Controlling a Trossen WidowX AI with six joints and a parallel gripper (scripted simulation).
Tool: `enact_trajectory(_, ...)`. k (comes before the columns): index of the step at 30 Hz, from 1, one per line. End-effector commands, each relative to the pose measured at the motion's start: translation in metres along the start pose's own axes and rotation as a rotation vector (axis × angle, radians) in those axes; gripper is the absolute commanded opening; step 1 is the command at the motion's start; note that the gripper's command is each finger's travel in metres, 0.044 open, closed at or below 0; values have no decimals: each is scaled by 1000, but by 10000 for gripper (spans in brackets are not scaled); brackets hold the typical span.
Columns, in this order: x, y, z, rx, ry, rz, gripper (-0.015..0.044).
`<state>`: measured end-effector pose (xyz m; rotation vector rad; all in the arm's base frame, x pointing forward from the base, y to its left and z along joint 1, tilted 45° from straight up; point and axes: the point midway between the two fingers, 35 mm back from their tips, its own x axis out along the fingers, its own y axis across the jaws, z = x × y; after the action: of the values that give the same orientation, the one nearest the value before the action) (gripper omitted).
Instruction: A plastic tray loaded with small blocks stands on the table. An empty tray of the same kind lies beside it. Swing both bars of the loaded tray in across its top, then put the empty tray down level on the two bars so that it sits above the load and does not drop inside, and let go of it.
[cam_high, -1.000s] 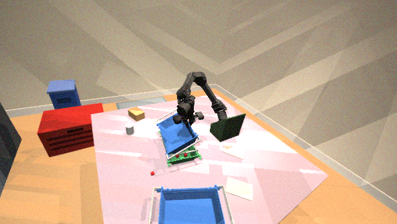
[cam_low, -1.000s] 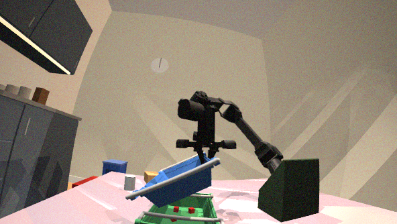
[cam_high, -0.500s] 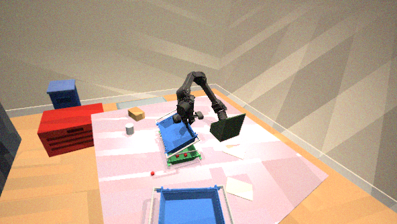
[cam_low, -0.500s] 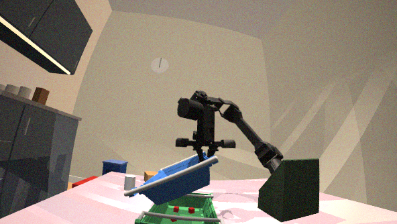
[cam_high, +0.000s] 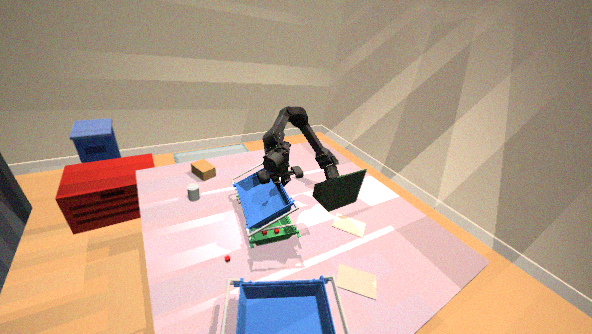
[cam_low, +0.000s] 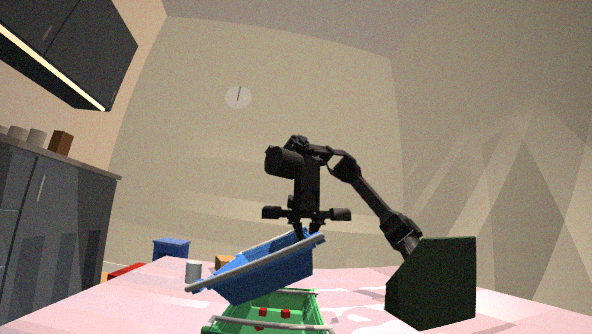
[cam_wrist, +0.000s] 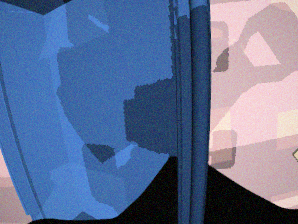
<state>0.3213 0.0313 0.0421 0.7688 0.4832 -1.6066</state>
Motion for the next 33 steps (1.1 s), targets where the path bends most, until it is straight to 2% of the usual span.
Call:
enact_trajectory(1,-9,5,-4,6,7,38,0)
enact_trajectory(16,-8,5,-4,6,7,38,0)
enact_trajectory(33,21,4,-4,7,7,38,0)
